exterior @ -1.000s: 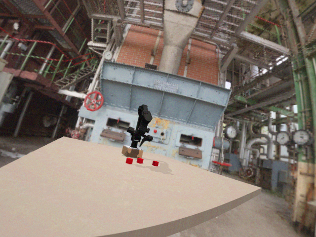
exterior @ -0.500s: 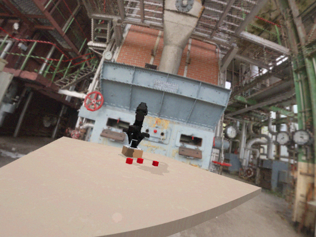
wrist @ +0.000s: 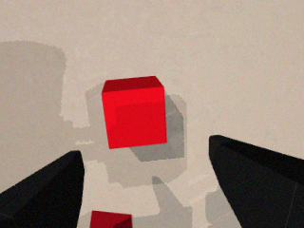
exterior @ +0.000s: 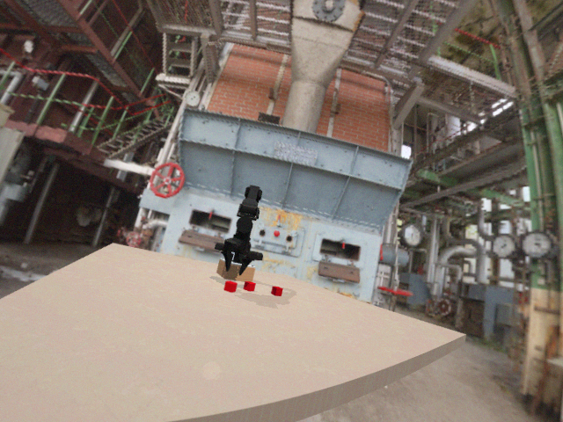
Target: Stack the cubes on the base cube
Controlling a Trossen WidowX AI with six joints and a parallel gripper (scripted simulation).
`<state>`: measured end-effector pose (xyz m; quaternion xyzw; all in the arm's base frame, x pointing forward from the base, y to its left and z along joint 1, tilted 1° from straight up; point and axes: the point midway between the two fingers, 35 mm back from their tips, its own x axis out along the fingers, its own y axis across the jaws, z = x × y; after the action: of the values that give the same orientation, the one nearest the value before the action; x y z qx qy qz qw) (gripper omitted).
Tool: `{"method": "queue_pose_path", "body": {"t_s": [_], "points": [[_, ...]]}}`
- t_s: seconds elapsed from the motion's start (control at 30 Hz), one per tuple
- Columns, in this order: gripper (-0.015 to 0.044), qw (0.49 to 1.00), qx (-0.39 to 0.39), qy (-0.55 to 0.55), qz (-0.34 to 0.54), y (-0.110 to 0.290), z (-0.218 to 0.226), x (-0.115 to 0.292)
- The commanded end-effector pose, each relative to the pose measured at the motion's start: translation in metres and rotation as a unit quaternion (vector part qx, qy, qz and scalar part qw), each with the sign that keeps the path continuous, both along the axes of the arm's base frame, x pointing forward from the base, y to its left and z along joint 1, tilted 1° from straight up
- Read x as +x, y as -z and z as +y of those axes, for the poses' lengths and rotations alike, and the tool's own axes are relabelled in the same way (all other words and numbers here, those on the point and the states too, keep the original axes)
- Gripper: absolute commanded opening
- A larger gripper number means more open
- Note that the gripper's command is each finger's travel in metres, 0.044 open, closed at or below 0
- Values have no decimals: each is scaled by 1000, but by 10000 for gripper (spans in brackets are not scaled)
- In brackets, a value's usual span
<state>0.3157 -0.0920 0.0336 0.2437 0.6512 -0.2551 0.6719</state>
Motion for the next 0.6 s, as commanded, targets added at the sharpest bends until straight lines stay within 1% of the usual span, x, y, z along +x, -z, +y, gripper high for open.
{"method": "queue_pose_path", "body": {"t_s": [0.0,0.13,0.57], "points": [[265,1000,1,3,-7,6,0,2],[265,1000,1,3,-7,20,0,2],[265,1000,1,3,-7,35,-1,3]]}}
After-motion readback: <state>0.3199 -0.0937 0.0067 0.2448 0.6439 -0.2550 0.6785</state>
